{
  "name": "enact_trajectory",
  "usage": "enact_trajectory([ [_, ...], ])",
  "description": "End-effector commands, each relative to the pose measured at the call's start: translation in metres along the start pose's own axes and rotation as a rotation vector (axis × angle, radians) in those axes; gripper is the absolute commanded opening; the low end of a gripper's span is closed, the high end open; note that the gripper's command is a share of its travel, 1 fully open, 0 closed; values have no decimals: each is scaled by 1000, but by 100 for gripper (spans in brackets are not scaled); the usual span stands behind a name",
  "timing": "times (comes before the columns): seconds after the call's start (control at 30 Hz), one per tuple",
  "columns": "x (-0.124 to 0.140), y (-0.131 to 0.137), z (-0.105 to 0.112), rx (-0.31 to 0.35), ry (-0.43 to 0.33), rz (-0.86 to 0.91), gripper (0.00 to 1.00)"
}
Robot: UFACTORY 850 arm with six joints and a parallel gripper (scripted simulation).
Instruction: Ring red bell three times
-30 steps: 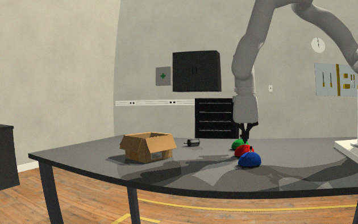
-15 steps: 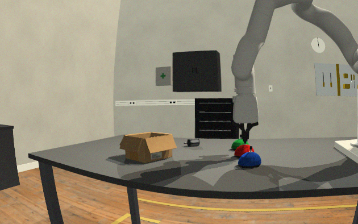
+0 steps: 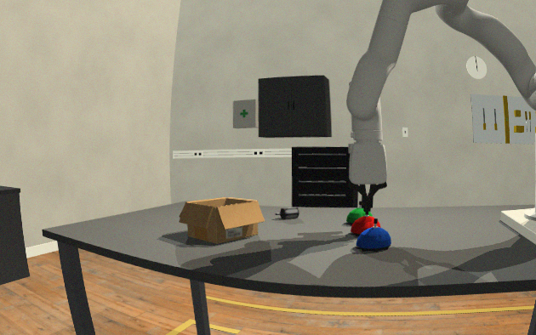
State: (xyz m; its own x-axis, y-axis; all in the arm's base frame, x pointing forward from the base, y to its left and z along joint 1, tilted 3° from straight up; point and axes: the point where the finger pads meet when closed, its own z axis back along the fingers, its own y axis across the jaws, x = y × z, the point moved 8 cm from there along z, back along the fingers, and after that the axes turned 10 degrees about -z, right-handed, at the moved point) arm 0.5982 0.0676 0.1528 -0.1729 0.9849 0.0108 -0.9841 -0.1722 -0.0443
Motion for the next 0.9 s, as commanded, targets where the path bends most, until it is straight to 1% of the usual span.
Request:
enact_trajectory([
  [0.0, 0, 0, 1, -1, 0, 0, 0],
  [0.23, 0, 0, 10, -1, 0, 0, 0],
  [0.47, 0, 0, 27, -1, 0, 0, 0],
  [0.53, 0, 0, 27, -1, 0, 0, 0],
  [0.87, 0, 0, 55, -1, 0, 0, 0],
])
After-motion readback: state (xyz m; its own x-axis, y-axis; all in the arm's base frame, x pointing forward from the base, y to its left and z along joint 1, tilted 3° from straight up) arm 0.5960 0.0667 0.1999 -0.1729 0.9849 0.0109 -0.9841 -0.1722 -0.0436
